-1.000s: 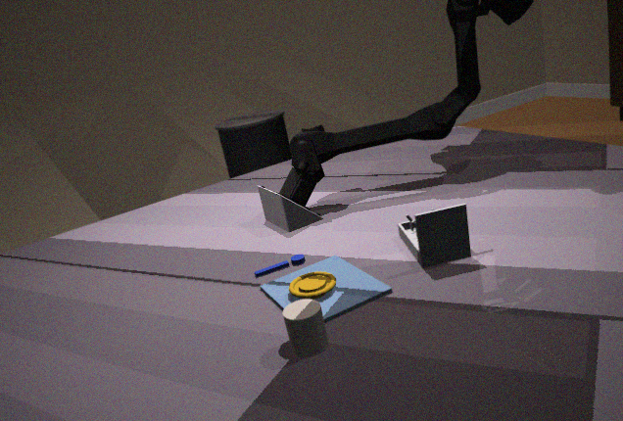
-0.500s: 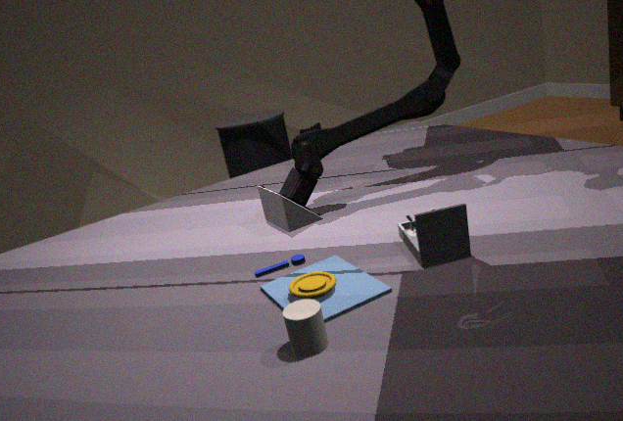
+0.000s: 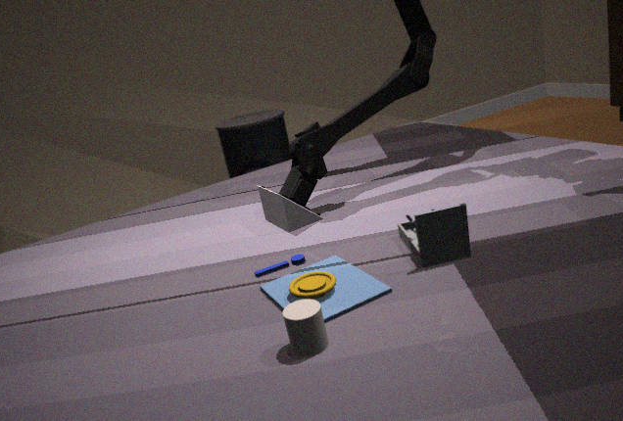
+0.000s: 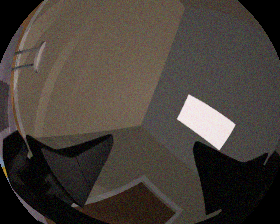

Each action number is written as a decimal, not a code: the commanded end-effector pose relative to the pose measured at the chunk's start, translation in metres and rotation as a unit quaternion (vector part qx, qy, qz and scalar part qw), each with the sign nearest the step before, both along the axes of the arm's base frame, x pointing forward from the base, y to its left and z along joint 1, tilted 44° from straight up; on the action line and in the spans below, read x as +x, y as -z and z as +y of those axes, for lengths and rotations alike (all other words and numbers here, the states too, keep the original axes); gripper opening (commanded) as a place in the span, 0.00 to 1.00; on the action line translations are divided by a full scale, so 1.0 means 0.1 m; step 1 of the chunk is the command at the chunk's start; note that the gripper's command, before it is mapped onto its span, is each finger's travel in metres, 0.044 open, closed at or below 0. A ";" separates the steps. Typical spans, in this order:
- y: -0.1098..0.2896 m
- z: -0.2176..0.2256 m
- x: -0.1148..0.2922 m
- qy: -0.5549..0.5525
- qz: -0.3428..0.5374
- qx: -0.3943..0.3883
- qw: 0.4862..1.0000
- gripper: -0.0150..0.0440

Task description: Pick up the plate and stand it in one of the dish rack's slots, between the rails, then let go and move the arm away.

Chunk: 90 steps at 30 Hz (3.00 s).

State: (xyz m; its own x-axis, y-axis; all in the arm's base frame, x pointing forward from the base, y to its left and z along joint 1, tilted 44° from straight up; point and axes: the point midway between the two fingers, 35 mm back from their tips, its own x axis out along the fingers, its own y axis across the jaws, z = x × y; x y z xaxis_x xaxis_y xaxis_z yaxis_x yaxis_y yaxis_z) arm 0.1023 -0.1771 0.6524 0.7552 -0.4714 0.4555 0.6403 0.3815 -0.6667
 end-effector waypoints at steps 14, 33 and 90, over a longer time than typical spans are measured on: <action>0.67 -0.86 0.53 -0.085 0.019 0.144 0.986 0.93; 2.12 -1.64 1.44 -0.141 0.113 0.384 0.905 0.93; 5.93 0.27 2.35 -0.229 0.619 0.685 0.309 0.93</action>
State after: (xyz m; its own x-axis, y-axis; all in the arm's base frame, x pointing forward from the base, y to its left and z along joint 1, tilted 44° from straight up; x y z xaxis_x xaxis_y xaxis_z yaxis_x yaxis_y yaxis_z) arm 0.3416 -0.1647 0.0673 0.1691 0.6588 -0.7331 -0.1106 0.7518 0.6500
